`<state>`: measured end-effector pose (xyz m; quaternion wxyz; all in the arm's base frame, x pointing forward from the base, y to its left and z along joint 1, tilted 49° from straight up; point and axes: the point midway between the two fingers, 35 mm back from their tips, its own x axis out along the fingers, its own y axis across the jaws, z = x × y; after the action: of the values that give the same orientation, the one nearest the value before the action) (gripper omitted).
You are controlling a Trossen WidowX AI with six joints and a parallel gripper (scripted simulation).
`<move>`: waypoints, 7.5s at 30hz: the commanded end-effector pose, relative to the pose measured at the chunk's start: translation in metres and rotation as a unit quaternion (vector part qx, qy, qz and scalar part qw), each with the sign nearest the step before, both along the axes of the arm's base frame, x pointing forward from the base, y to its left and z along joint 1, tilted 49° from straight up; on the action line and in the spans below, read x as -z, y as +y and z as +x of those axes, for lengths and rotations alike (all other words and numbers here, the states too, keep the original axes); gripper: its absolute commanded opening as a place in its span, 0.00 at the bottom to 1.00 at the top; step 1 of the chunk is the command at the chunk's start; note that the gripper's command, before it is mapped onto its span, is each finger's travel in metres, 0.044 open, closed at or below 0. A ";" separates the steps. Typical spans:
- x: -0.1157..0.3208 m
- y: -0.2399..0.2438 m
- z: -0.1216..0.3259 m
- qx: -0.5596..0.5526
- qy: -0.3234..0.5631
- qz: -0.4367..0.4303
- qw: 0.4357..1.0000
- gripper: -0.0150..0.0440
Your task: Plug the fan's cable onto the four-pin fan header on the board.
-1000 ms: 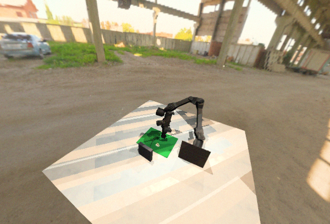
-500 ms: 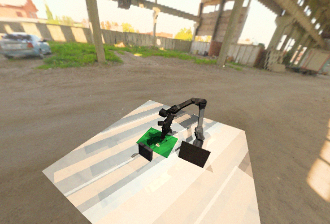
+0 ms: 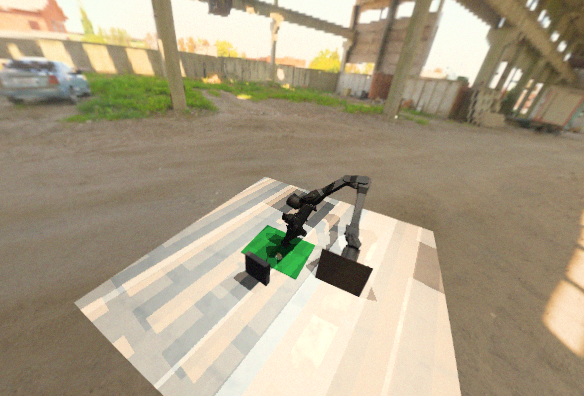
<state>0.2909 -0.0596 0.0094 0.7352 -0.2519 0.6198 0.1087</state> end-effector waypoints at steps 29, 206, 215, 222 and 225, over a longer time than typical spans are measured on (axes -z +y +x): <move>-0.016 -0.006 0.000 -0.116 -0.192 0.060 0.973 0.25; 0.009 -0.076 -0.030 -0.230 -0.343 0.015 0.911 0.25; 0.009 -0.076 -0.030 -0.230 -0.343 0.015 0.911 0.25; 0.009 -0.076 -0.030 -0.230 -0.343 0.015 0.911 0.25; 0.009 -0.076 -0.030 -0.230 -0.343 0.015 0.911 0.25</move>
<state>0.2608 -0.1356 0.0007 0.8609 -0.3986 0.2520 0.1910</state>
